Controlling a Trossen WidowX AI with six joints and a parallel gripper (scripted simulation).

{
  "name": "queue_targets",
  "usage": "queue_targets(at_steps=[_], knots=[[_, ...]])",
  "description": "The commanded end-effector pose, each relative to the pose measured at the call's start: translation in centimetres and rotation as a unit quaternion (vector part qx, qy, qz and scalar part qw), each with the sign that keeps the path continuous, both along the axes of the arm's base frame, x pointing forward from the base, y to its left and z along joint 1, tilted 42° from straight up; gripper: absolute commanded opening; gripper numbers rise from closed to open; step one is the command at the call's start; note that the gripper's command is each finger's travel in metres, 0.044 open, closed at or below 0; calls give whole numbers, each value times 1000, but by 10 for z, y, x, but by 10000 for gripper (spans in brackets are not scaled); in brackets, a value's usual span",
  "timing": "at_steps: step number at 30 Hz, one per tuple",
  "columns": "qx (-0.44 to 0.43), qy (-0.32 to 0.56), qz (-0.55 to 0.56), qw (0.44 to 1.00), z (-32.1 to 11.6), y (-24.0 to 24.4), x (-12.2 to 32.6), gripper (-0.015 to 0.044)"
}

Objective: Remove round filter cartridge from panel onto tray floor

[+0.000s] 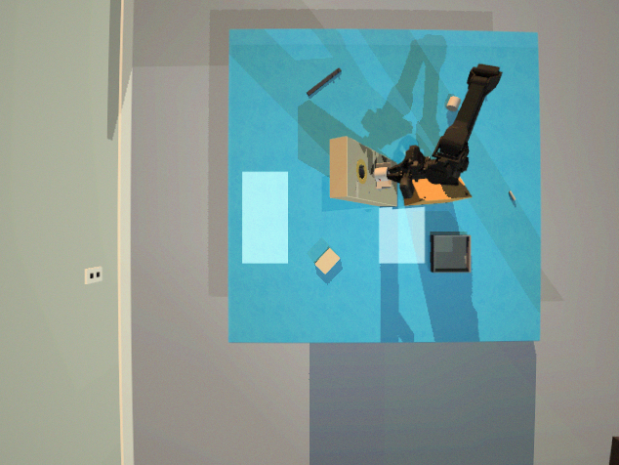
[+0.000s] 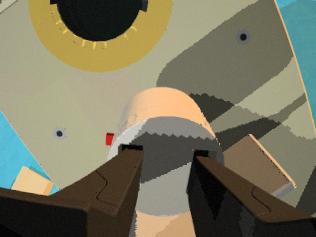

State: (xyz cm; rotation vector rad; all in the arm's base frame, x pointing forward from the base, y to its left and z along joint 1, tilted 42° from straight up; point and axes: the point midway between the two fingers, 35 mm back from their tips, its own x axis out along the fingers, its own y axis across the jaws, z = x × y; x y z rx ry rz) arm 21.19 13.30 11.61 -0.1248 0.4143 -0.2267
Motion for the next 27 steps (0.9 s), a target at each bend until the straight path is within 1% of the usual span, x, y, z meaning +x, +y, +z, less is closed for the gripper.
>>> queue_targets(at_steps=[1, 10, 17, 21, 23, 27], knots=[[2, -1, 0, 1000, 1, 1, 1, 104], [8, -6, -1, 1000, -1, -2, -1, 104], [8, -6, -1, 1000, 47, 43, 22, 104], [8, -6, -1, 1000, 51, 48, 24, 104], [9, -6, -1, 1000, 55, 52, 24, 156], [14, -5, -2, 1000, 79, 74, 19, 261]])
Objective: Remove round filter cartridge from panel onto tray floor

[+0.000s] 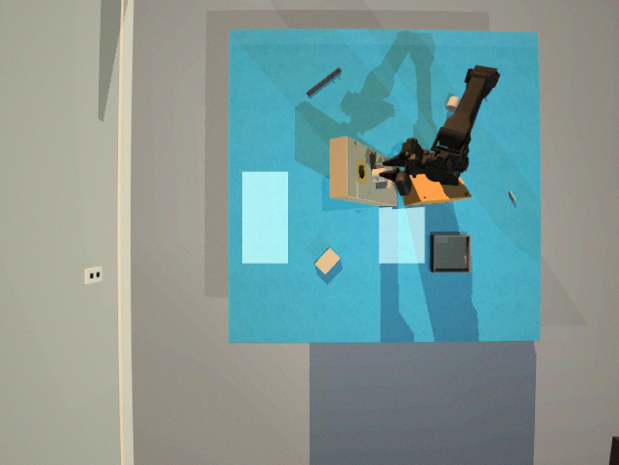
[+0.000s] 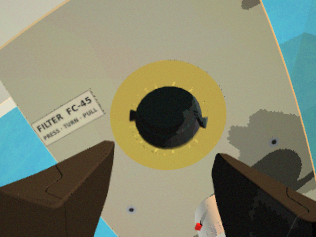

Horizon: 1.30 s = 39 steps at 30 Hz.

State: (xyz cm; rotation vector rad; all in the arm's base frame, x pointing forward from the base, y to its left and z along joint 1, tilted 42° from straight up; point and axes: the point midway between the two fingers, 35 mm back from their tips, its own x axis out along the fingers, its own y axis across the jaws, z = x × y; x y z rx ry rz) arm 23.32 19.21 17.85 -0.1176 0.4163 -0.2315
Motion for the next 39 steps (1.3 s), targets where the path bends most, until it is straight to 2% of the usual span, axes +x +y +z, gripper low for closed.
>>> queue_targets(at_steps=[1, 6, 8, 10, 14, 16, 39], knots=[[11, -6, 1, 1000, 23, 20, -4, 288], [14, -9, 1, 1000, 45, 38, -11, 419], [-11, 11, 3, 1000, 37, 32, -11, 366], [-80, 69, 8, 994, 13, 13, -12, 314], [-216, 210, 20, 953, -35, -34, -23, 305], [-252, 257, 25, 933, -49, -49, -29, 305], [-255, 263, 27, 930, -69, -65, -10, 305]])
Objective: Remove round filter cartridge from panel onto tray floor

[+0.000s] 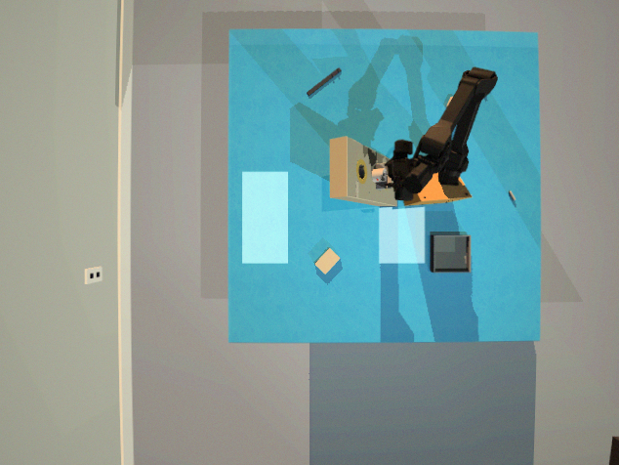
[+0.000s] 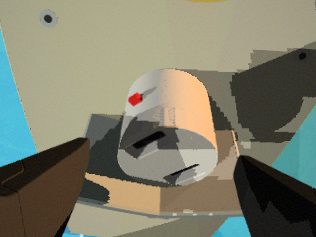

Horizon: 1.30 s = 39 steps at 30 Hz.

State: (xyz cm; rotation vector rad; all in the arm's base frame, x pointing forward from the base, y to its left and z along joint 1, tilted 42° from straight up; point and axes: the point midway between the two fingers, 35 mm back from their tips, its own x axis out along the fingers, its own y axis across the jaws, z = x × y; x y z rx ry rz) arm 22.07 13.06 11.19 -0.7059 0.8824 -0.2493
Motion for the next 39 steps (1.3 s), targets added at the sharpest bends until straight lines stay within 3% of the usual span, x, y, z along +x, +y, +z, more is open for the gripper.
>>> queue_targets(at_steps=[1, 13, 15, 24, 31, 39], knots=[[-4, 0, 1, 1000, -4, -4, 3, 305], [-5, -2, 1, 1000, -14, -14, 14, 305], [-1, -2, 0, 1000, -12, -11, 13, 252], [-1, -2, 0, 1000, -12, -11, 13, 192], [-2, -2, 0, 1000, -6, -6, 17, 9], [-2, -1, 1, 1000, 8, 8, 20, 0]])
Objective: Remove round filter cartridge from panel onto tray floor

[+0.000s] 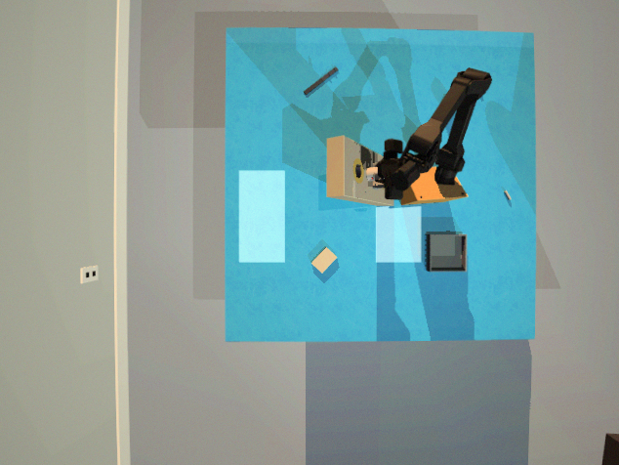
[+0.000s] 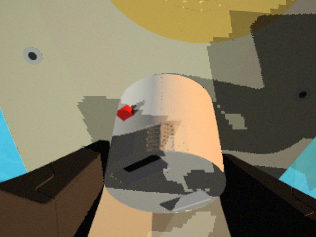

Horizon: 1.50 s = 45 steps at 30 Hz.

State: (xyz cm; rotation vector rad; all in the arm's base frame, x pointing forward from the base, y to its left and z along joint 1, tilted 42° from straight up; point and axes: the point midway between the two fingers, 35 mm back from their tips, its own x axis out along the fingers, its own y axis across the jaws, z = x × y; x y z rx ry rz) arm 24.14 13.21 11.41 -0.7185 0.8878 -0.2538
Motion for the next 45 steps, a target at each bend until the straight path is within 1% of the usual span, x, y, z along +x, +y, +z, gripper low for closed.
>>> queue_targets(at_steps=[1, 16, 18, 36, 37, 38, 45], knots=[[5, -3, 2, 1000, 9, 10, -3, 0], [3, -2, 1, 1000, 56, 48, -49, 0], [3, -3, 1, 1000, 57, 49, -51, 0], [6, -4, 1, 1000, -9, 109, -53, 0], [-3, 2, 3, 1000, -3, 101, -52, 0], [-5, 10, 9, 1000, -6, 102, -54, 0], [-27, 112, 95, 989, -45, 124, -81, 0]])
